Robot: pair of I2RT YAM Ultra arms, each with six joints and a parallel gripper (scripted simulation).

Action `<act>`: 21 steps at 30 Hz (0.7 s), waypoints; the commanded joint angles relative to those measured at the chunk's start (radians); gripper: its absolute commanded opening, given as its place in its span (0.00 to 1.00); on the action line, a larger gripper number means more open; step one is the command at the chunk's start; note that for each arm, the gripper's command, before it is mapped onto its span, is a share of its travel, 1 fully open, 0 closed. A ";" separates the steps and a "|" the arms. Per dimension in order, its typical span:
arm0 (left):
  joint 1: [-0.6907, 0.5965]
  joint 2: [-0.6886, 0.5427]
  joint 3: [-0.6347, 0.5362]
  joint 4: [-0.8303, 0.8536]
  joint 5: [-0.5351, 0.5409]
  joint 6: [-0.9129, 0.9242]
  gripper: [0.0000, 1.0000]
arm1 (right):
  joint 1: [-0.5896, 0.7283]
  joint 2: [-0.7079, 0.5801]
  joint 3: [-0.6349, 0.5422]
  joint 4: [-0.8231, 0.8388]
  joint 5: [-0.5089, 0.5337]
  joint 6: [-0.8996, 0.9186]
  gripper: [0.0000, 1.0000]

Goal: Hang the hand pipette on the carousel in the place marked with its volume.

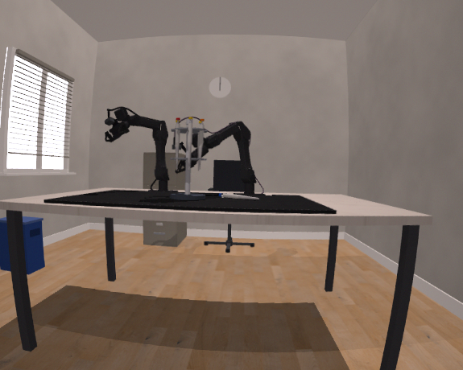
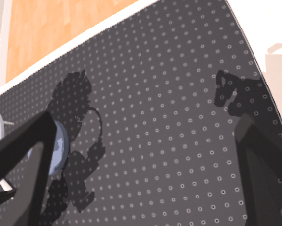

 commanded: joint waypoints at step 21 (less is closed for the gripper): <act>0.025 -0.065 -0.048 -0.020 0.020 0.017 1.00 | -0.045 0.026 0.060 -0.034 -0.037 -0.026 1.00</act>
